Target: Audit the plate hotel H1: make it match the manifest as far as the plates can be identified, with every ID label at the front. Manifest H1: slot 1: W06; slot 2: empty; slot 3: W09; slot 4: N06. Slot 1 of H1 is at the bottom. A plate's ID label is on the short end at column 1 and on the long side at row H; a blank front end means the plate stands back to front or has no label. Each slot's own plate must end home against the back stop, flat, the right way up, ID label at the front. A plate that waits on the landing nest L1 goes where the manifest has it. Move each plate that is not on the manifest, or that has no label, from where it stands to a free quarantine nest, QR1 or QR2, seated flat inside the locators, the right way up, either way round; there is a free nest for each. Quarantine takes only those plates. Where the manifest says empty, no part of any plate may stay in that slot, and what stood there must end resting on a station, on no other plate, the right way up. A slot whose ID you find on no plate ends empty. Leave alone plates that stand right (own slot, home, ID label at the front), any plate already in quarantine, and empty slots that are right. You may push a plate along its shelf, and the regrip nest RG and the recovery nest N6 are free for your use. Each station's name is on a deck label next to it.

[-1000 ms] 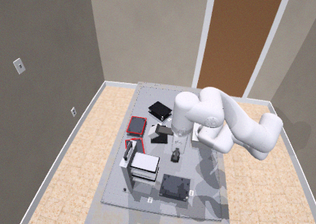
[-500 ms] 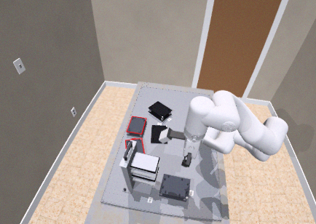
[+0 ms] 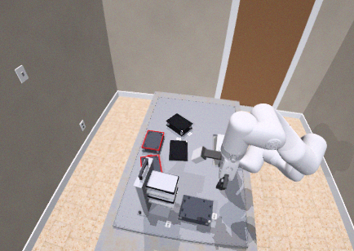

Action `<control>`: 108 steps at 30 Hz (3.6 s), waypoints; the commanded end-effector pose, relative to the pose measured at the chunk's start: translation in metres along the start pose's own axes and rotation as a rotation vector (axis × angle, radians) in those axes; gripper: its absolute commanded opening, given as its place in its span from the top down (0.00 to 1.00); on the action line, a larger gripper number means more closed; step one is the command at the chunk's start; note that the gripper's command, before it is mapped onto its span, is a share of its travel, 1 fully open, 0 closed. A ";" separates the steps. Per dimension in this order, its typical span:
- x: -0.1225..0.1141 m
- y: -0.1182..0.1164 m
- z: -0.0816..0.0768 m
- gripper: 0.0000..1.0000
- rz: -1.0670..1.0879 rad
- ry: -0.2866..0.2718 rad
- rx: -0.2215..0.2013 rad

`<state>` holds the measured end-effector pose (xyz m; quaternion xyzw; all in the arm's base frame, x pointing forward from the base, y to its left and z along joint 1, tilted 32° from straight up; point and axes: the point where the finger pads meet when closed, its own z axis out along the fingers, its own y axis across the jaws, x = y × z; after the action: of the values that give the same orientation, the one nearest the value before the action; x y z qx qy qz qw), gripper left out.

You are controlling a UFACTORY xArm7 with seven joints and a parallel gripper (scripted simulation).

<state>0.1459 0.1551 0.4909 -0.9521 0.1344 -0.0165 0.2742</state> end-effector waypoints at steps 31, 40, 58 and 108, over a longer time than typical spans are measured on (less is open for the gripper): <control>-0.063 -0.002 0.002 0.00 0.000 0.001 0.002; -0.063 -0.002 0.014 0.00 0.000 0.001 0.002; -0.063 -0.002 0.041 0.00 0.000 0.001 0.002; -0.063 -0.002 0.114 0.00 0.000 0.001 0.002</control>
<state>0.0975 0.2300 0.4008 -0.9520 0.1346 -0.0166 0.2744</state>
